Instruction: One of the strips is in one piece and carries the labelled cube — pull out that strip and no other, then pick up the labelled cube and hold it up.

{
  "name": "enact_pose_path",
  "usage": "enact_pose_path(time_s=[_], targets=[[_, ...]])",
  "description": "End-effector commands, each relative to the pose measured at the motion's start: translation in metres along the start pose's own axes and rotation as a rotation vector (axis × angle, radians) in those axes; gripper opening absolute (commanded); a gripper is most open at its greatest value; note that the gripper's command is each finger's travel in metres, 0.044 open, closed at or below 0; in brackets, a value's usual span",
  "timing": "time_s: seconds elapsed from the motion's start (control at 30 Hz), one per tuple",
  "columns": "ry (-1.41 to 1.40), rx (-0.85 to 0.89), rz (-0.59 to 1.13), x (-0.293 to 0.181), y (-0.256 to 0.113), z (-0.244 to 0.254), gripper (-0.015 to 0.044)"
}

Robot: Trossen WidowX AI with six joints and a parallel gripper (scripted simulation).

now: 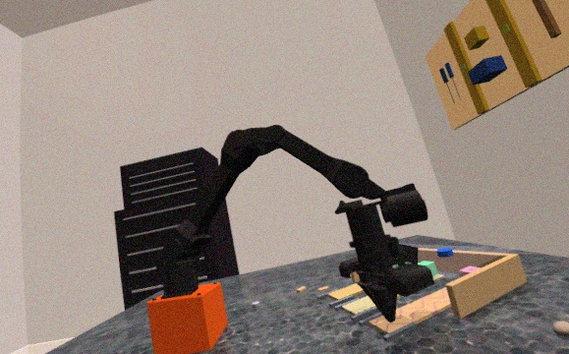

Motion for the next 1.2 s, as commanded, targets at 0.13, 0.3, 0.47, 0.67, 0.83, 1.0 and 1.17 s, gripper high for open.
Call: enact_pose_path(time_s=[0.13,0.3,0.47,0.67,0.83,1.0,1.17], targets=[[0.003,0.003,0.01,-0.013,0.005,-0.001,0.0],[0.003,0.003,0.011,-0.021,0.005,-0.002,0.0],[0.003,0.002,0.011,-0.029,0.005,-0.003,0.0],[0.003,0.002,0.012,-0.038,0.006,-0.004,0.0],[0.003,0.002,0.013,-0.045,0.006,-0.005,0.0],[0.003,0.002,0.013,-0.053,0.006,-0.005,0.0],[0.003,0.002,0.014,-0.06,0.006,-0.006,0.0]])
Point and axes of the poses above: the point midway between the two fingers, 35 mm back from their tips, its own y axis out along the fingers, its own z axis across the jaws, x = y × z, the point moved 8 cm from there along -y, back along the fingers, and after that the axes turned 6 degrees about y, right-handed, at the moved point
